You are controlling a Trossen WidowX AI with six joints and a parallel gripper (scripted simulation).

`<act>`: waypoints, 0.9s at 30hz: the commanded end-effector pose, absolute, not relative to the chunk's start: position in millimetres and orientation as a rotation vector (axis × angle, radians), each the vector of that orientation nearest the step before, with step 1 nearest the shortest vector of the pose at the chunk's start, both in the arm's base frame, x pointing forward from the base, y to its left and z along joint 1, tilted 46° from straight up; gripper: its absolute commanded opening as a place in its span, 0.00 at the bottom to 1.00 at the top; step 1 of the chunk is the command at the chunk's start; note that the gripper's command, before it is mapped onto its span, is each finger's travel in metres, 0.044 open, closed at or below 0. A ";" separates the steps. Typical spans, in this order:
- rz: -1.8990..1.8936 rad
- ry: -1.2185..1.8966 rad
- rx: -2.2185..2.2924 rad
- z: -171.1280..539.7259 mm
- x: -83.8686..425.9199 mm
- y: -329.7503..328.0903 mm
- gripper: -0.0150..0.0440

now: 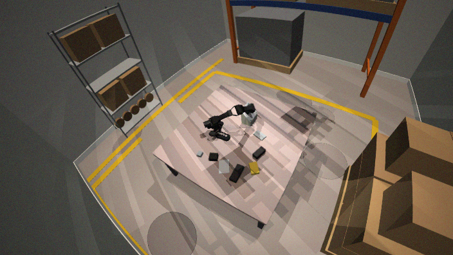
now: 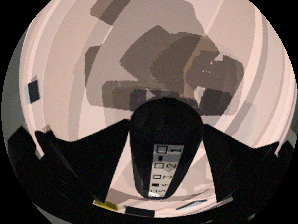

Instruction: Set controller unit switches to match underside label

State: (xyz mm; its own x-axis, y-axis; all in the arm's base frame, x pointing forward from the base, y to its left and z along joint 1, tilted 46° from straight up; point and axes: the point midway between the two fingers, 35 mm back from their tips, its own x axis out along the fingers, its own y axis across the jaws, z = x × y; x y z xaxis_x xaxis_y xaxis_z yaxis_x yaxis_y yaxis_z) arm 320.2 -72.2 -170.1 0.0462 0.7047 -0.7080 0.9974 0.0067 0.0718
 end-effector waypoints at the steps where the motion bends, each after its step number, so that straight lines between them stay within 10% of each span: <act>1: -0.657 1.715 1.760 -169.4 320.2 -71.9 0.81; 27: -0.658 1.715 1.760 -153.4 319.1 -80.6 0.82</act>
State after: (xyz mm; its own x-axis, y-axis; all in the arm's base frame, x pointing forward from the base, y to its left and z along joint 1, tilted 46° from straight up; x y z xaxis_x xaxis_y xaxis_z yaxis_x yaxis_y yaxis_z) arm 318.0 -78.8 -157.6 0.0449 0.7079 -0.7049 0.9979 0.0014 0.0650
